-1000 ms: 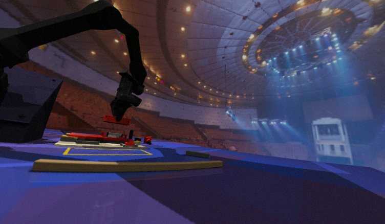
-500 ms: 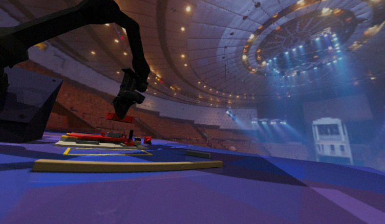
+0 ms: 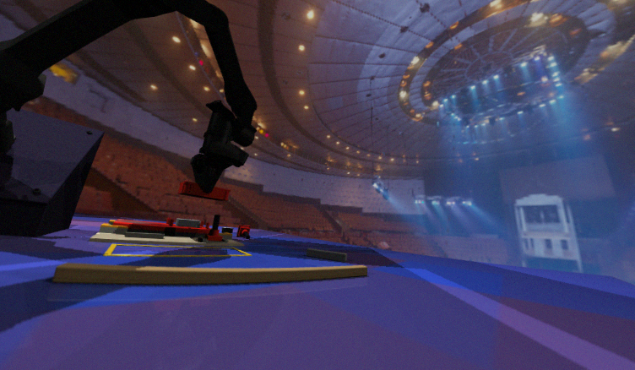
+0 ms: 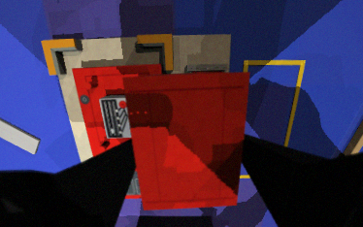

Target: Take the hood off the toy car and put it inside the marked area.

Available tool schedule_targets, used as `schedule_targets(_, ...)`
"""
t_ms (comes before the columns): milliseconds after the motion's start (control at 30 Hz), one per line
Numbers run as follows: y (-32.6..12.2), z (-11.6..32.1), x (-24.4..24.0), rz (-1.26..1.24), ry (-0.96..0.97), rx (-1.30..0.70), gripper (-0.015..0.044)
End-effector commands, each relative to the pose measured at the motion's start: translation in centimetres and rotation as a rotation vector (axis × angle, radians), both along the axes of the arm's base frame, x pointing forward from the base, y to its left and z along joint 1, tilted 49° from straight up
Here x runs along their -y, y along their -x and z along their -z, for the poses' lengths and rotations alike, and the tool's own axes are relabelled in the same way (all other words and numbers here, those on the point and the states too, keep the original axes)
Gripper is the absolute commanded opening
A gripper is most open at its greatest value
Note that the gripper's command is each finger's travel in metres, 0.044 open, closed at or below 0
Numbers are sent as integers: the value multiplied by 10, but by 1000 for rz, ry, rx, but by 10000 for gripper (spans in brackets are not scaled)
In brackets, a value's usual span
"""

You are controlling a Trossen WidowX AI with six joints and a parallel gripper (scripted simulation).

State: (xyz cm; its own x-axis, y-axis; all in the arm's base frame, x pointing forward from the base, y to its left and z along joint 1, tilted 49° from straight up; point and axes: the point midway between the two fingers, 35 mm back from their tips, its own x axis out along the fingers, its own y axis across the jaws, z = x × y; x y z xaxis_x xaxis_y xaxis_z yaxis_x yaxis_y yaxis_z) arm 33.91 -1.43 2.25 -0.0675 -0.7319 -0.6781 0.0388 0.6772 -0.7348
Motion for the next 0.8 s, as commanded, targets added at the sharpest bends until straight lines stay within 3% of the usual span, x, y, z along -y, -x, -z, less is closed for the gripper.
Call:
schedule_targets(0,4,-15,11,-8,4,-5,0)
schedule_targets(767,30,-77,64,-3,17,-2,0)
